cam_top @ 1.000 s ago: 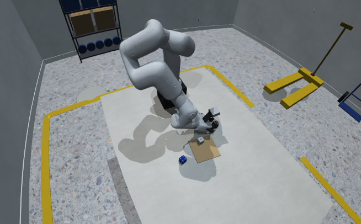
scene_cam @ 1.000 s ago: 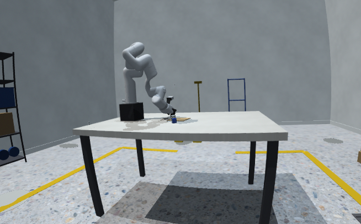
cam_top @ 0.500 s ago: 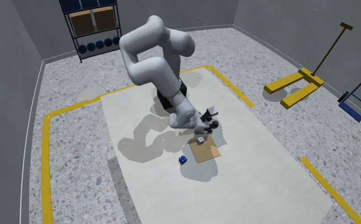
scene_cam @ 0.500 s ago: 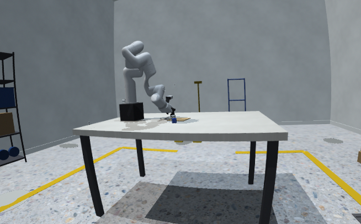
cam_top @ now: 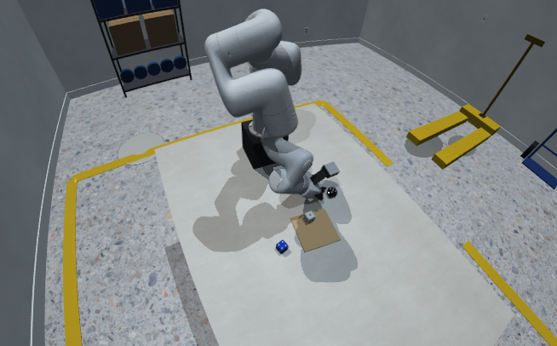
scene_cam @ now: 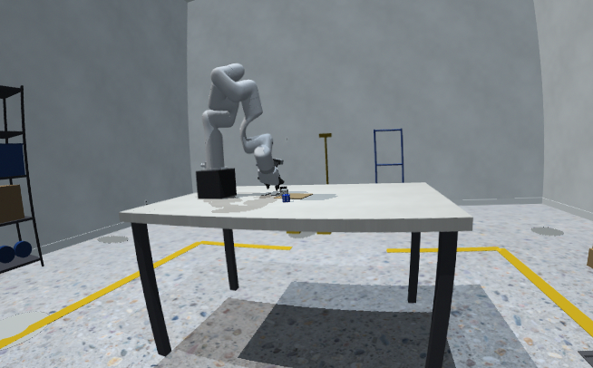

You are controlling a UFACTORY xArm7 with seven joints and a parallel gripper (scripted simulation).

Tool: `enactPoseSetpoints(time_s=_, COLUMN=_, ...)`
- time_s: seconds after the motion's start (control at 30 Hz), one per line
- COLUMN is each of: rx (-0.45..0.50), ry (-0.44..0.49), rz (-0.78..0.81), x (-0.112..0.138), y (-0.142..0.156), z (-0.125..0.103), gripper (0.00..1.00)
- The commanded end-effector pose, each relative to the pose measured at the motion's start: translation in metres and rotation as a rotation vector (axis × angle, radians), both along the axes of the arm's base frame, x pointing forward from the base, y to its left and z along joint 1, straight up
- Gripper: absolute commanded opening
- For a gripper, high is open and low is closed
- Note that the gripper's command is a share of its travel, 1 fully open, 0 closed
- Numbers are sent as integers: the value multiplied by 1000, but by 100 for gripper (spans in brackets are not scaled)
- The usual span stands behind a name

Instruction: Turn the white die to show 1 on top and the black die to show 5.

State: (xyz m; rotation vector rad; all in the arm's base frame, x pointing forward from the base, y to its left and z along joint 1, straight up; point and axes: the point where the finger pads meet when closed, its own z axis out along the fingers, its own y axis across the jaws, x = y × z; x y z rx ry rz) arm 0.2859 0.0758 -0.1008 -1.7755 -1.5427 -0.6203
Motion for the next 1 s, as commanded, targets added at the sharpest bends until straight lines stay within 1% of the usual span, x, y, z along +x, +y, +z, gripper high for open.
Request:
enactPoseSetpoints(time_s=0.0, rx=-117, ry=105, rz=74, x=-12, y=-5, z=0, gripper=47)
enactPoseSetpoints(time_s=0.03, rx=-138, ry=116, rz=82, x=-13, y=-6, z=0, gripper=47)
enactPoseSetpoints(time_s=0.07, rx=-139, ry=117, rz=82, x=-13, y=-7, z=0, gripper=47)
enactPoseSetpoints(time_s=0.1, rx=-179, ry=136, rz=95, x=-15, y=-9, z=1, gripper=47)
enactPoseSetpoints(time_s=0.3, rx=-311, ry=182, rz=126, x=-16, y=-16, z=6, gripper=47)
enactPoseSetpoints(time_s=0.4, rx=-323, ry=185, rz=129, x=-16, y=-16, z=6, gripper=47)
enactPoseSetpoints(time_s=0.43, rx=-388, ry=196, rz=137, x=-15, y=-19, z=10, gripper=47)
enactPoseSetpoints(time_s=0.47, rx=-421, ry=199, rz=140, x=-13, y=-20, z=12, gripper=47)
enactPoseSetpoints(time_s=0.63, rx=-513, ry=200, rz=142, x=-8, y=-21, z=18, gripper=47)
enactPoseSetpoints(time_s=0.67, rx=-552, ry=196, rz=141, x=-5, y=-21, z=22, gripper=47)
enactPoseSetpoints(time_s=0.7, rx=-572, ry=193, rz=139, x=-4, y=-21, z=24, gripper=47)
enactPoseSetpoints(time_s=0.77, rx=-620, ry=182, rz=134, x=1, y=-20, z=29, gripper=47)
enactPoseSetpoints(time_s=0.8, rx=-626, ry=180, rz=133, x=1, y=-19, z=29, gripper=47)
enactPoseSetpoints(time_s=0.83, rx=-664, ry=167, rz=126, x=6, y=-17, z=34, gripper=47)
enactPoseSetpoints(time_s=0.87, rx=-675, ry=163, rz=124, x=7, y=-17, z=35, gripper=47)
enactPoseSetpoints(time_s=0.9, rx=-706, ry=149, rz=116, x=11, y=-14, z=40, gripper=47)
enactPoseSetpoints(time_s=0.97, rx=-706, ry=149, rz=116, x=11, y=-14, z=40, gripper=47)
